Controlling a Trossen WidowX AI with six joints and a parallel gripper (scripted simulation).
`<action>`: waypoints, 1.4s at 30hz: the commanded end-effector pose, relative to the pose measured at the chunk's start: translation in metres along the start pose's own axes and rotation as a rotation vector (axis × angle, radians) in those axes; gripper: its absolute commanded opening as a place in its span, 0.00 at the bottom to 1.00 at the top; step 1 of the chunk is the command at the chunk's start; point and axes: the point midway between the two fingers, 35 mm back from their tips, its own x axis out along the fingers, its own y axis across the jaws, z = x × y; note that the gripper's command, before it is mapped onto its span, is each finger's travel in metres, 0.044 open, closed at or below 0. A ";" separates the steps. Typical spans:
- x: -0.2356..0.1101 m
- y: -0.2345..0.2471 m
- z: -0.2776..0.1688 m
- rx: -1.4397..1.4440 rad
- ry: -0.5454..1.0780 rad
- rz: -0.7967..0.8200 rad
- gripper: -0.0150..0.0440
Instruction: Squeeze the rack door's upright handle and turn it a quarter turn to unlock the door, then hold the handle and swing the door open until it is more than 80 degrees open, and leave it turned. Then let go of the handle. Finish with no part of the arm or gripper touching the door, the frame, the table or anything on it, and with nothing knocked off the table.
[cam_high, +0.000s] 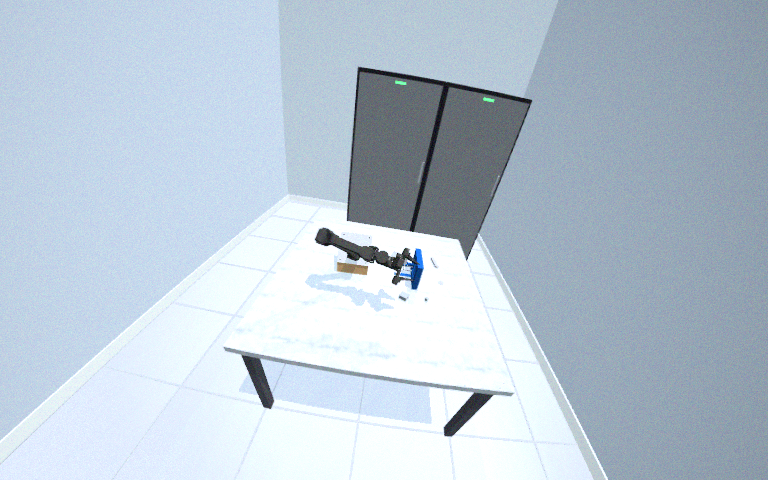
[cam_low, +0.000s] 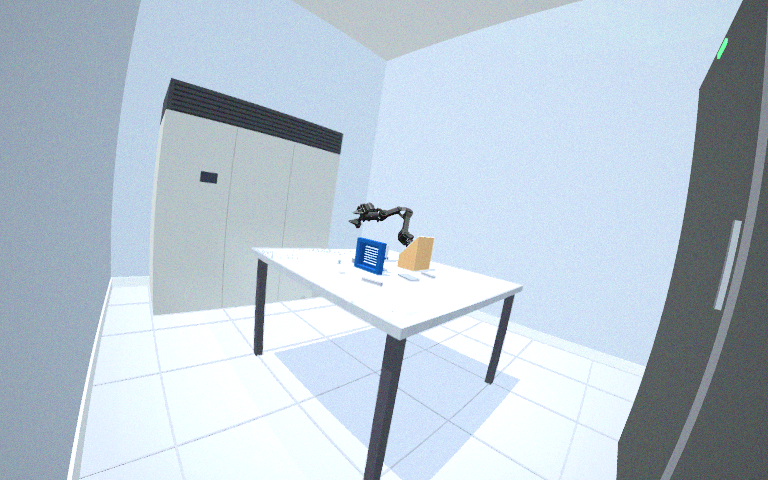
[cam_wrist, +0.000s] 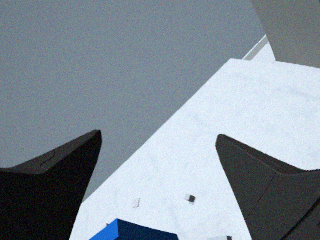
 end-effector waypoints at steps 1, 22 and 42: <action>0.001 0.000 -0.001 0.001 0.004 0.000 0.89; 0.043 0.059 -0.099 0.094 0.537 0.029 0.76; 0.039 0.103 -0.184 -0.007 0.980 -0.094 0.76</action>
